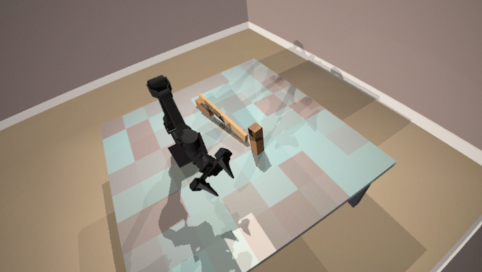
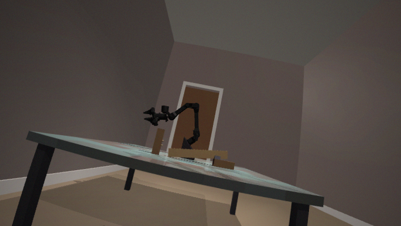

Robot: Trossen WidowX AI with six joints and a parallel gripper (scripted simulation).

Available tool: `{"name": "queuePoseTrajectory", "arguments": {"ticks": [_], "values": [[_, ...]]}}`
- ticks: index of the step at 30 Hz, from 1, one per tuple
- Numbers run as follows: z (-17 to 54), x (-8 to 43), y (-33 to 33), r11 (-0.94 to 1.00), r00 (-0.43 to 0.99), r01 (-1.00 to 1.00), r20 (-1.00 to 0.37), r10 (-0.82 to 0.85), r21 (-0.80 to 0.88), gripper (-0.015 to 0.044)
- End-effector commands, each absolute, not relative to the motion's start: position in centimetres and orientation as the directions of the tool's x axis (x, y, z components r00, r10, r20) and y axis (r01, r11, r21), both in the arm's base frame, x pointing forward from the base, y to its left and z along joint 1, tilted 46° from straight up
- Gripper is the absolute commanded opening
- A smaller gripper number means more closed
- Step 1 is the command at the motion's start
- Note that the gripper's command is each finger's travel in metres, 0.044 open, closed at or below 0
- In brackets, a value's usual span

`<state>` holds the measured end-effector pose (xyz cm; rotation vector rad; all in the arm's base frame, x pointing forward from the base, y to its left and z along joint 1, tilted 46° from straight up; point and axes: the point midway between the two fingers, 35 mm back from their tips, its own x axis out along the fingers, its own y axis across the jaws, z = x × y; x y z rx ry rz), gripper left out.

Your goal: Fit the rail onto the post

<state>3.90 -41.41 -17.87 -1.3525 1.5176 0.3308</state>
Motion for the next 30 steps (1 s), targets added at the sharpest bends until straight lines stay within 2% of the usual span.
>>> {"name": "queuePoseTrajectory", "arguments": {"ticks": [1, 6, 17, 23, 30], "values": [[-17.9, 4.0, -41.4, 0.327, 0.167, -0.853, -0.806, -0.567, -0.407, 0.0426], [-17.1, 7.9, -40.6, 0.299, 0.245, -0.852, -0.832, -0.499, -0.43, 0.044], [-12.9, 21.1, -33.4, 0.239, 0.437, -0.855, -0.887, -0.148, -0.46, 0.044], [-9.8, 26.5, -27.3, 0.223, 0.455, -0.875, -0.888, 0.069, -0.431, 0.044], [-5.6, 30.4, -18.9, 0.198, 0.401, -0.914, -0.862, 0.311, -0.354, 0.044]]}}
